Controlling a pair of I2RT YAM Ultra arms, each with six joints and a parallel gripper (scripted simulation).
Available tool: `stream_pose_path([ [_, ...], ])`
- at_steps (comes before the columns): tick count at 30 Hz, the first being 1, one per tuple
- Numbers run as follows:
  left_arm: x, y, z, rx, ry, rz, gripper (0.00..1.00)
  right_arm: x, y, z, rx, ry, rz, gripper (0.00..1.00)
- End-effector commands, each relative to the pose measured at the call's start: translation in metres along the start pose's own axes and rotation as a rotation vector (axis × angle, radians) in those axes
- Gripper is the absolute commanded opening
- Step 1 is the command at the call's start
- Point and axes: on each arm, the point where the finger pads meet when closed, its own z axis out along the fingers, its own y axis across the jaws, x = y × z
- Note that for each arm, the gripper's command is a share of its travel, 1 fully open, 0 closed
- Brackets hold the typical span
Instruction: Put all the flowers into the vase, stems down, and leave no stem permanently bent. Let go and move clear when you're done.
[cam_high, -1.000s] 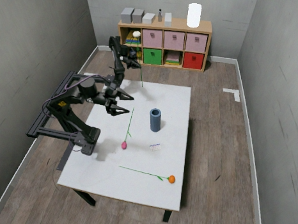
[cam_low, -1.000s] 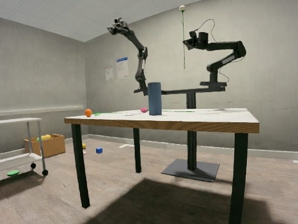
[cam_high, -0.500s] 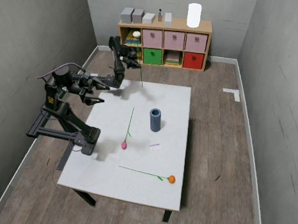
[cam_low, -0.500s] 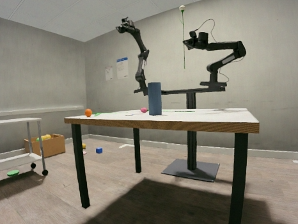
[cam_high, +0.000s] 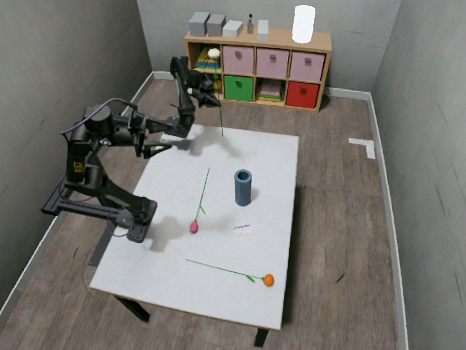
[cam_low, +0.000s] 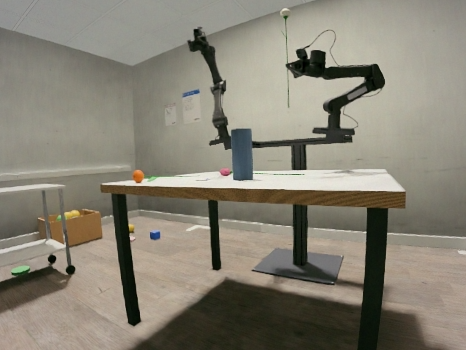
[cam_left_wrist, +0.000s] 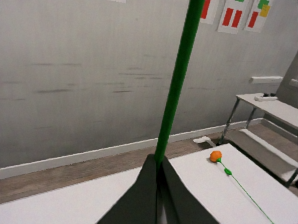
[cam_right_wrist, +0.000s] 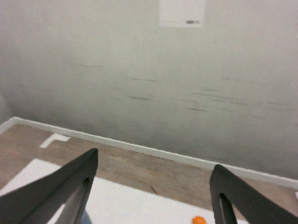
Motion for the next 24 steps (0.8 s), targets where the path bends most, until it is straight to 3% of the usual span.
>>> stream_pose_path([
  [1,-0.003,-0.004,0.001,0.009,-0.009,0.005,0.00,-0.004,0.031,0.000,-0.196,-0.010,-0.006,0.70],
  [8,-0.003,-0.004,0.001,0.009,-0.009,0.005,0.00,-0.004,0.106,-0.037,-0.718,-0.013,-0.006,0.70],
  [13,-0.003,-0.004,0.001,0.009,-0.009,0.005,0.00,-0.004,0.136,-0.073,-1.006,-0.013,-0.006,0.70],
  [15,-0.003,-0.004,0.001,0.009,-0.009,0.005,0.00,-0.004,0.136,-0.073,-1.006,-0.013,-0.006,0.70],
  [20,-0.003,-0.004,0.001,0.009,-0.009,0.005,0.00,-0.004,0.146,-0.092,-1.142,-0.013,-0.006,0.70],
  [24,-0.003,-0.004,0.001,0.009,-0.009,0.005,0.00,-0.004,0.147,-0.094,-1.159,-0.013,-0.006,0.70],
])
